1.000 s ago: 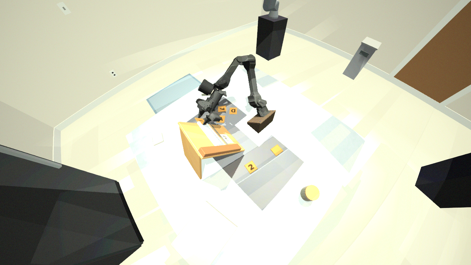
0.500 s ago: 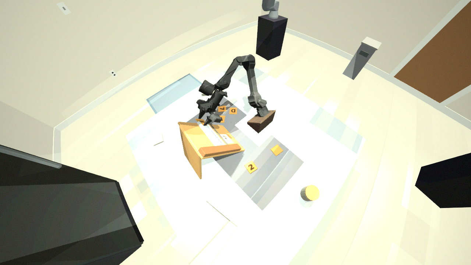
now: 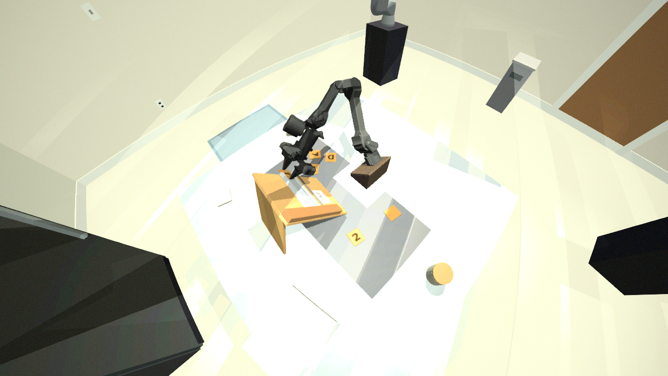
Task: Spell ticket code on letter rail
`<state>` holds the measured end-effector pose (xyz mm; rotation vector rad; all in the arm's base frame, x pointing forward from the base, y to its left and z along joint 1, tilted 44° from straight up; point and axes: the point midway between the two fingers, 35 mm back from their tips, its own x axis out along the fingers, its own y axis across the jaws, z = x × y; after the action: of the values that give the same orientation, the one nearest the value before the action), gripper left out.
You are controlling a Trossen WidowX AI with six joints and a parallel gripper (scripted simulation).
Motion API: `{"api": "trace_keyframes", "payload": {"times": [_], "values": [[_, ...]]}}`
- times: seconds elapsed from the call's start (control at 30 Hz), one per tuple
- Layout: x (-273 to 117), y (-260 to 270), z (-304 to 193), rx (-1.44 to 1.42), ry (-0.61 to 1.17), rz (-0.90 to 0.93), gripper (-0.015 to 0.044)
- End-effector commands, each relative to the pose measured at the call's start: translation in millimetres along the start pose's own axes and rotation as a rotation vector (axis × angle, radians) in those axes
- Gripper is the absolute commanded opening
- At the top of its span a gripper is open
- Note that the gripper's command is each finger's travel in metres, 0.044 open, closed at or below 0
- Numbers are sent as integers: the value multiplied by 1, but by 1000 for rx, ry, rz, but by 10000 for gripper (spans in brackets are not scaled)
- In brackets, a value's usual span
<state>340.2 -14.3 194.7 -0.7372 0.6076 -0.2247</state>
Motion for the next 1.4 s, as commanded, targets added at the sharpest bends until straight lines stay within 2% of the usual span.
{"api": "trace_keyframes", "payload": {"times": [0.0,1.37], "values": [[0,2,-1,4,3,-3,0],[1,24,0,4,3,-2,0]]}}
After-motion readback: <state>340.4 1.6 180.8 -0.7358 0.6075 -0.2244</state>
